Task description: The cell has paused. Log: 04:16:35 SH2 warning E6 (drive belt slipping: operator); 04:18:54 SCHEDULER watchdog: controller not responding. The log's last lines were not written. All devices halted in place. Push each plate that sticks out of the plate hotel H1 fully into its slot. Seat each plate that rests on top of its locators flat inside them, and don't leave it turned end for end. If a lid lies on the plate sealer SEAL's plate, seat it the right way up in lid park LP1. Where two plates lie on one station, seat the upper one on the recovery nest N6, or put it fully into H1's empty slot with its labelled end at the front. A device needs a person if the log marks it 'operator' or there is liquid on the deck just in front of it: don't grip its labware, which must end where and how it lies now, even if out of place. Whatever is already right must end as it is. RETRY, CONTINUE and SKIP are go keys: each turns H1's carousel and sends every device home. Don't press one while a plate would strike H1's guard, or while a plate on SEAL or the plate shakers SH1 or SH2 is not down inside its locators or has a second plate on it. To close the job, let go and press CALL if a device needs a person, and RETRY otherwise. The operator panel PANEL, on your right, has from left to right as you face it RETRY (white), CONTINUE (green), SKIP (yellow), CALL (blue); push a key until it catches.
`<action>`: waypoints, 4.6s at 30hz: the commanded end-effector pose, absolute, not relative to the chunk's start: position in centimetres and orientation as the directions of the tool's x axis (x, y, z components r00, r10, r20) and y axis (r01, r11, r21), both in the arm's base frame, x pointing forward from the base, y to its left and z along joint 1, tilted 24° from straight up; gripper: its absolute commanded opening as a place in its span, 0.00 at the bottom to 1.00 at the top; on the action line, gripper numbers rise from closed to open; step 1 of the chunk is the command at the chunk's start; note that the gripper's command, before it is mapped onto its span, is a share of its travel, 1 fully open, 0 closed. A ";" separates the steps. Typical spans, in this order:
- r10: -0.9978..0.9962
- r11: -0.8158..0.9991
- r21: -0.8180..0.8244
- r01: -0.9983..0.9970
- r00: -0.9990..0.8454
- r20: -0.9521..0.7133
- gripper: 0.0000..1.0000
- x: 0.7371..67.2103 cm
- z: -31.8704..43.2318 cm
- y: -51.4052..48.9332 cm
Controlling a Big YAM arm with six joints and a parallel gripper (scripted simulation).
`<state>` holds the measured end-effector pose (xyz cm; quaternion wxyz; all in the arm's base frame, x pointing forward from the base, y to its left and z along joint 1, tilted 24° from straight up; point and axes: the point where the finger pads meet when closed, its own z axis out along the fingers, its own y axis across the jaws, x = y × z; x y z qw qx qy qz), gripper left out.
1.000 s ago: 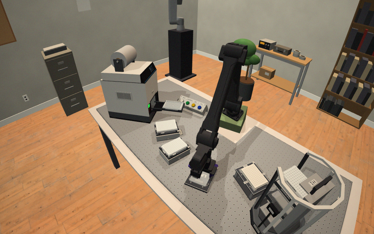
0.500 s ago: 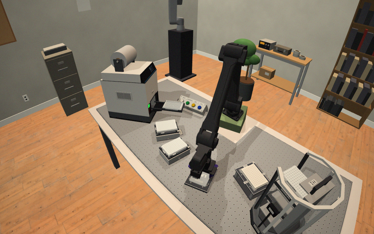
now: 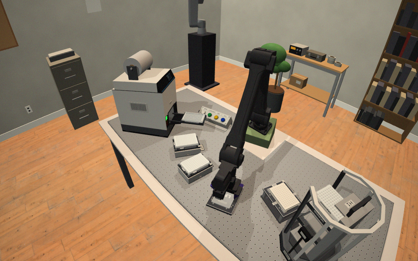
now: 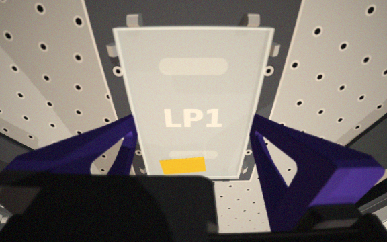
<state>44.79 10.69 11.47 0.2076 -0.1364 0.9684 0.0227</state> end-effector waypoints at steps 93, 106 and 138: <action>-0.252 0.962 -0.014 -0.273 -0.865 -0.434 1.00 43.4 16.9 10.4; -0.252 0.962 -0.014 -0.273 -0.865 -0.434 1.00 43.4 16.9 10.4; -0.250 0.962 -0.017 -0.272 -0.856 -0.453 1.00 42.7 21.9 9.9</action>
